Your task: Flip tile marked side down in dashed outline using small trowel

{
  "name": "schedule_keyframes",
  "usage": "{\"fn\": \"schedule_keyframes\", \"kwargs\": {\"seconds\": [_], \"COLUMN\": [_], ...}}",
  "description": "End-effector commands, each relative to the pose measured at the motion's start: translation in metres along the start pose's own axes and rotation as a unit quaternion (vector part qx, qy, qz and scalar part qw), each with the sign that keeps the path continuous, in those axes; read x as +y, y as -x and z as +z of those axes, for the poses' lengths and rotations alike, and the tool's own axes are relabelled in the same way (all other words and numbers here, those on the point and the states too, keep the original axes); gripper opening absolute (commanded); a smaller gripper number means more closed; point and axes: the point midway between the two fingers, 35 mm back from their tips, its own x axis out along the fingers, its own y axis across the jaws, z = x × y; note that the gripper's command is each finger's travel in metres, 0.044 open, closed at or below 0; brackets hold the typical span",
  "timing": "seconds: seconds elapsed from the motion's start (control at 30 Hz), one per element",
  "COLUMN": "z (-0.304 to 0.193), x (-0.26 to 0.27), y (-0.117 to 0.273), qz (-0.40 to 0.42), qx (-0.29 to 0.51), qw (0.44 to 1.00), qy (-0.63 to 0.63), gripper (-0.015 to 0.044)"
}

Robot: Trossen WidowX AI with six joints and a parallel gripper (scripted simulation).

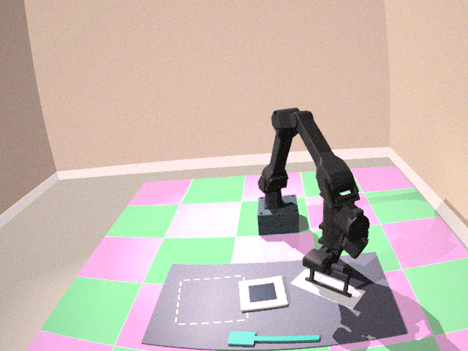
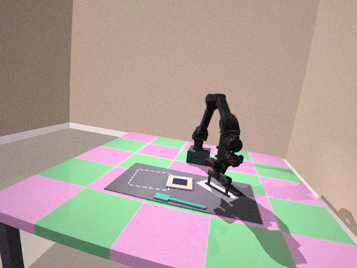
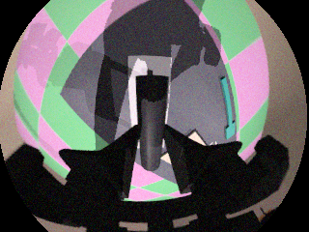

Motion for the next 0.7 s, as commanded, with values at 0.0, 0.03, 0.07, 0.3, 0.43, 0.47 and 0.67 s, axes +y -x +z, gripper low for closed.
{"fn": "schedule_keyframes", "kwargs": {"seconds": [0.0, 0.03, 0.07, 0.3, 0.43, 0.47, 0.67], "z": [-0.0001, -0.0001, -0.0001, -0.0001, -0.0001, -0.0001, -0.0001], "x": [0.0004, 0.0004, 0.0004, 0.0004, 0.0004, 0.0004, 0.0004], "y": [-0.0008, -0.0008, -0.0008, -0.0008, -0.0008, -0.0008, -0.0008], "qz": [0.001, 0.001, 0.001, 0.001, 0.001, 0.001, 0.001], "qx": [0.001, 0.001, 0.001, 0.001, 0.001, 0.001, 0.001], "qw": [0.999, 0.999, 0.999, 0.999, 0.999, 0.999, 0.999], "qy": [0.039, 0.039, 0.039, 0.039, 0.039, 0.039, 0.039], "gripper": [0.013, 0.013, 0.013, 0.0261, 0.027, 0.027, 0.027]}}
